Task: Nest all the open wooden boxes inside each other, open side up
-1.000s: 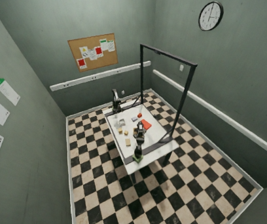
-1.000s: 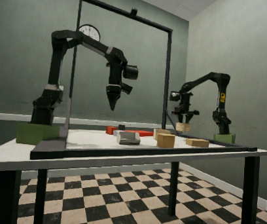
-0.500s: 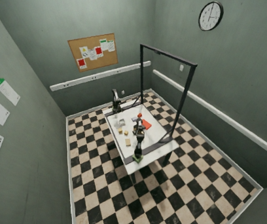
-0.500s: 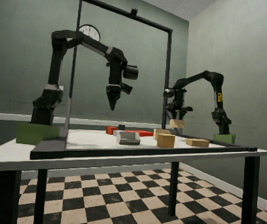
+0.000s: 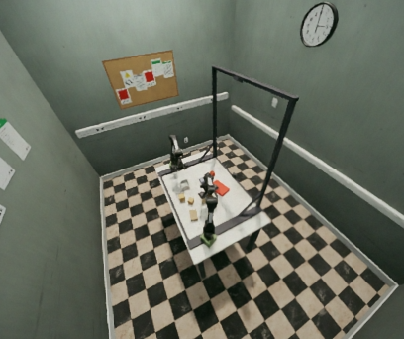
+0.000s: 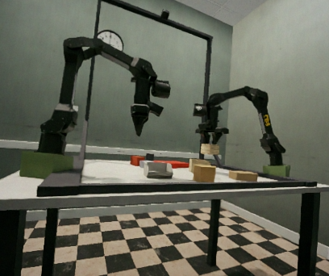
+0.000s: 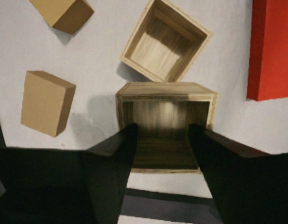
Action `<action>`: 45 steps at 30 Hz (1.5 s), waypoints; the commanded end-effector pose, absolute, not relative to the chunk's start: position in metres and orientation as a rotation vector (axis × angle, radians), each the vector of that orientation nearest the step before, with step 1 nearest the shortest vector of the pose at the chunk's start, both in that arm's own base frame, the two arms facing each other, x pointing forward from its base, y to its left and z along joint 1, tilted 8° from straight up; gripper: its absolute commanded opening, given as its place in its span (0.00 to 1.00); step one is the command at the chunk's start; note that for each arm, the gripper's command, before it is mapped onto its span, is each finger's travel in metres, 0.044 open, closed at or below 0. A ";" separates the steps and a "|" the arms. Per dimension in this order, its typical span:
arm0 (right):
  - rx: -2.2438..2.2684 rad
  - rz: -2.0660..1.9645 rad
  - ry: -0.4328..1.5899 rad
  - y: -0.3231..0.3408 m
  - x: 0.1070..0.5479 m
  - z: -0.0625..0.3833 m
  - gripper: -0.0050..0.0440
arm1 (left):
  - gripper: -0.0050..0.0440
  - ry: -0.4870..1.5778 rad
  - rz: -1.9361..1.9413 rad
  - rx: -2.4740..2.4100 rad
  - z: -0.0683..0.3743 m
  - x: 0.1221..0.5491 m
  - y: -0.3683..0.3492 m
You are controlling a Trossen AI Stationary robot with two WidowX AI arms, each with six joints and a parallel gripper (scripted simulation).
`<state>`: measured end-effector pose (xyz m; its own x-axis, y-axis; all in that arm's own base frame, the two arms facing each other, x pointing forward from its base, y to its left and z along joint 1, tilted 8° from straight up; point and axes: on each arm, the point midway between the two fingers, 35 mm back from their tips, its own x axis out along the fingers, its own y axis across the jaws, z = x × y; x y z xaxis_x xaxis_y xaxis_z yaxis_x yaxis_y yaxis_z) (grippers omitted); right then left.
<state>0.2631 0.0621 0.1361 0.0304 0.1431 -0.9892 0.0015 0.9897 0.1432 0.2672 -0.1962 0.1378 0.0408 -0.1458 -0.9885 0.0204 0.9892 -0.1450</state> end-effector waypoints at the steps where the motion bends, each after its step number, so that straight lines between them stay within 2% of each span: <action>1: 0.117 0.113 1.516 0.062 0.265 0.142 0.92 | 0.67 1.515 -0.139 -0.104 0.147 0.279 -0.199; 22: 0.117 0.113 1.516 0.062 0.265 0.142 0.92 | 0.67 1.514 -0.138 -0.103 0.157 0.337 -0.204; 34: 0.037 0.123 1.494 0.069 0.269 0.134 0.92 | 0.67 1.509 -0.138 -0.104 0.160 0.337 -0.204; 45: -0.161 0.107 1.297 0.098 0.301 0.125 0.92 | 0.67 1.509 -0.138 -0.104 0.160 0.337 -0.204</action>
<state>0.2902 0.0869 0.1274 0.1922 0.0255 -0.9810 -0.1447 0.9895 -0.0026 0.3341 -0.2026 0.1509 0.0353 -0.1419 -0.9893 0.0190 0.9898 -0.1413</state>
